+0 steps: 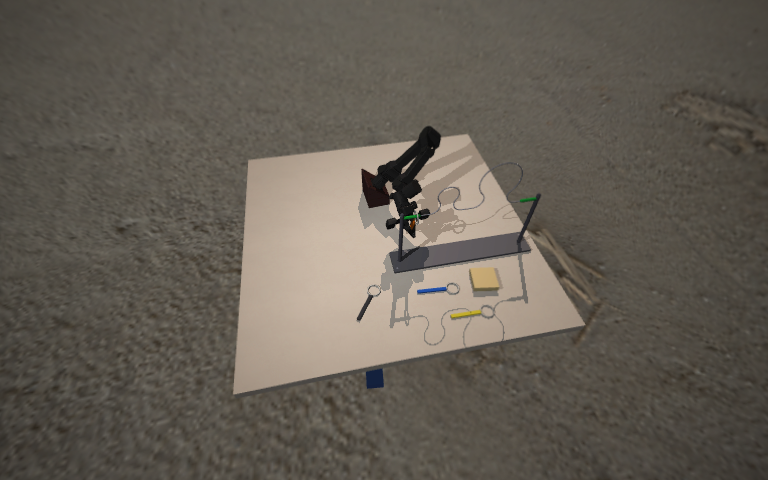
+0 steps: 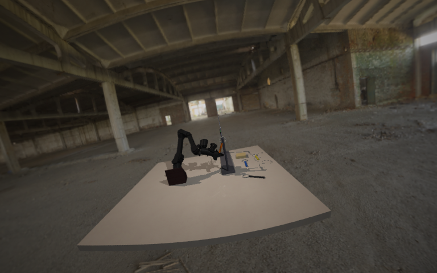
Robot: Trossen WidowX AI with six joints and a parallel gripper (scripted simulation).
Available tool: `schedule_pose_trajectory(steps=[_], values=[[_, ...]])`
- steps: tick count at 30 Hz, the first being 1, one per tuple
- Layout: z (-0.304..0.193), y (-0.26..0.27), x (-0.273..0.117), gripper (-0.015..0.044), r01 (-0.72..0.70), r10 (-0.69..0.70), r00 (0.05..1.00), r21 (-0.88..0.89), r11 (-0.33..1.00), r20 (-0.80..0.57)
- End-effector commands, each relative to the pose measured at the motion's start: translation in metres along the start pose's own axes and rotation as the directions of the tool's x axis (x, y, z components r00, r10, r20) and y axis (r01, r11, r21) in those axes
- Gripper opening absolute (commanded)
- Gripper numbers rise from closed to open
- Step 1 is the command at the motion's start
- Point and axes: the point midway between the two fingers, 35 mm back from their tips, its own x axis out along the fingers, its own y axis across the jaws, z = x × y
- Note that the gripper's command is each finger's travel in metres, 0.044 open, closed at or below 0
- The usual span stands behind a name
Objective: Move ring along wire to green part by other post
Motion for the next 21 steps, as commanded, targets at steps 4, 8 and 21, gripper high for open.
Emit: schedule_pose_trajectory(steps=[4,8,21], values=[[-0.0102,-0.0020,0.0032,-0.0150,0.005,-0.005,1.000,0.007,1.000,-0.005],[-0.0102,-0.0020,0.0032,-0.0150,0.005,-0.005,1.000,0.007,1.000,-0.005],[-0.0102,-0.0020,0.0032,-0.0150,0.005,-0.005,1.000,0.007,1.000,-0.005]])
